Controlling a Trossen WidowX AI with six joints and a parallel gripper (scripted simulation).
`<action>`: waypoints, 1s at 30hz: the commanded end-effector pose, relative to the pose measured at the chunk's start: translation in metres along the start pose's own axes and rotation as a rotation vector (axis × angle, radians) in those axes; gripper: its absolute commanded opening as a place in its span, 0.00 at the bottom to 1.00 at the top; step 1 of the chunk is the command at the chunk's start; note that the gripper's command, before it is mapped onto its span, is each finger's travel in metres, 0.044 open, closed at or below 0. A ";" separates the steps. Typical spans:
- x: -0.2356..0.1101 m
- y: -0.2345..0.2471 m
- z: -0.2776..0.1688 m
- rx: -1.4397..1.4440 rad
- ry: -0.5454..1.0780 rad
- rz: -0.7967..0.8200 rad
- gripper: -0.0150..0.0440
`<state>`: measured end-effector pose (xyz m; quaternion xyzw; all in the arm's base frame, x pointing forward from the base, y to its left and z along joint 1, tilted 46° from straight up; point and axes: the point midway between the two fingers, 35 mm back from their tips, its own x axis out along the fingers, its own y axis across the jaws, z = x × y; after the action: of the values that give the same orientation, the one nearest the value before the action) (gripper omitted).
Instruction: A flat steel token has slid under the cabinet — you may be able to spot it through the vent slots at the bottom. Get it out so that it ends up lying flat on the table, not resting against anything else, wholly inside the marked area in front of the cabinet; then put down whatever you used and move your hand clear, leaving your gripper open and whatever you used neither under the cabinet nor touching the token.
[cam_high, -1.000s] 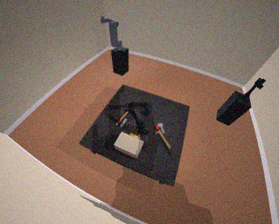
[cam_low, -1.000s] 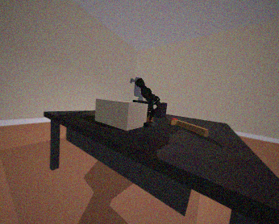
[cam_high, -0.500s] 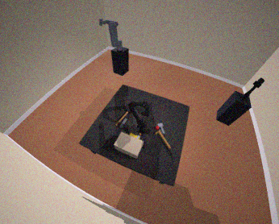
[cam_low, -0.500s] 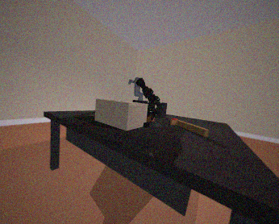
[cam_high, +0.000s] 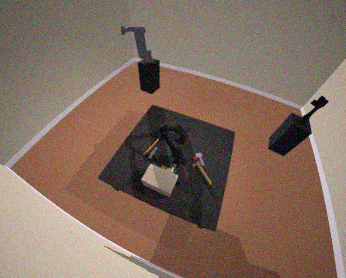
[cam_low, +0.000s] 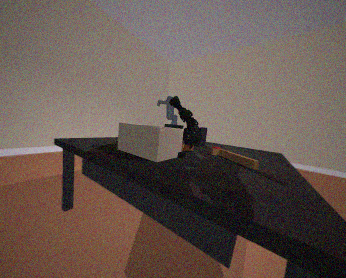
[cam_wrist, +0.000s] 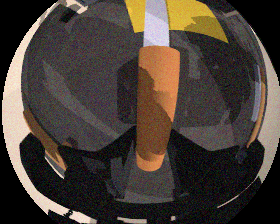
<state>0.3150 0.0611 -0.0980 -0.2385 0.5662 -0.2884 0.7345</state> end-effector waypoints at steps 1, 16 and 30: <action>0.001 -0.001 -0.009 0.000 0.004 -0.002 0.25; 0.001 0.001 -0.031 -0.001 0.005 -0.002 0.25; 0.001 0.003 -0.054 -0.002 0.006 -0.001 0.25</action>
<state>0.2709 0.0630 -0.1120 -0.2375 0.5673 -0.2879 0.7340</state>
